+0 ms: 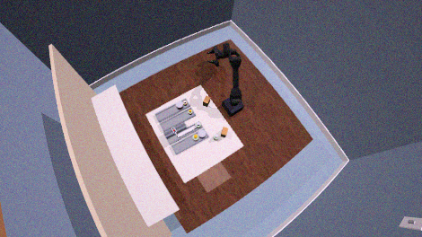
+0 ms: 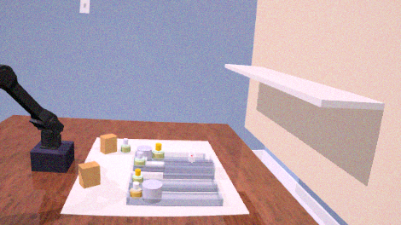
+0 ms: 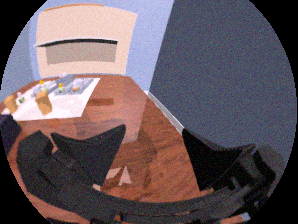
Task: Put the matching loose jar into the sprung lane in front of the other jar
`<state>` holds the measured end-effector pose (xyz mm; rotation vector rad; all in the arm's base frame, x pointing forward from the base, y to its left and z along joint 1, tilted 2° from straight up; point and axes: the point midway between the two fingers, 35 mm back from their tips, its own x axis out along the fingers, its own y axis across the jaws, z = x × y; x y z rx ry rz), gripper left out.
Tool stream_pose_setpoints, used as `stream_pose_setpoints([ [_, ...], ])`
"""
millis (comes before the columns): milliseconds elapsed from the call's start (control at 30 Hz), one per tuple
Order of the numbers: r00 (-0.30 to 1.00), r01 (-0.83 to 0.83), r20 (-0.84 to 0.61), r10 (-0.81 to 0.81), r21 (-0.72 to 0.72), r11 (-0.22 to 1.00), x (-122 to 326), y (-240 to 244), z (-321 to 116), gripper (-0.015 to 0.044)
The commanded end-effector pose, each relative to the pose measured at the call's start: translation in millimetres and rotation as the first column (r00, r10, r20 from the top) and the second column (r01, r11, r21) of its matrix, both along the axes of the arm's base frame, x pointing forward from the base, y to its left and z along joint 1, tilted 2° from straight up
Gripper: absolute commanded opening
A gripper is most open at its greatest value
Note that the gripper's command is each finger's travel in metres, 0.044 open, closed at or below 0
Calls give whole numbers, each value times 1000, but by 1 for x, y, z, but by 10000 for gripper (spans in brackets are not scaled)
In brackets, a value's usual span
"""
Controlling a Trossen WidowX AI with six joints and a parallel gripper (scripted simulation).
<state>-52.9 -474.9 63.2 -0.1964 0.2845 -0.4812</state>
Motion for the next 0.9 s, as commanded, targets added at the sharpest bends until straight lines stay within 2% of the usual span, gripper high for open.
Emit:
stream_pose_setpoints([
  [0,1000,2,-1,-2,2,1000,0,0,0,426],
  [133,999,31,-25,-30,57,998,2,-5,-2,440],
  [433,982,-143,-73,176,325,935,160,15,3,440],
  [633,949,-203,-117,293,486,850,253,57,5,440],
  [867,880,-207,-202,429,651,731,352,143,9,440],
])
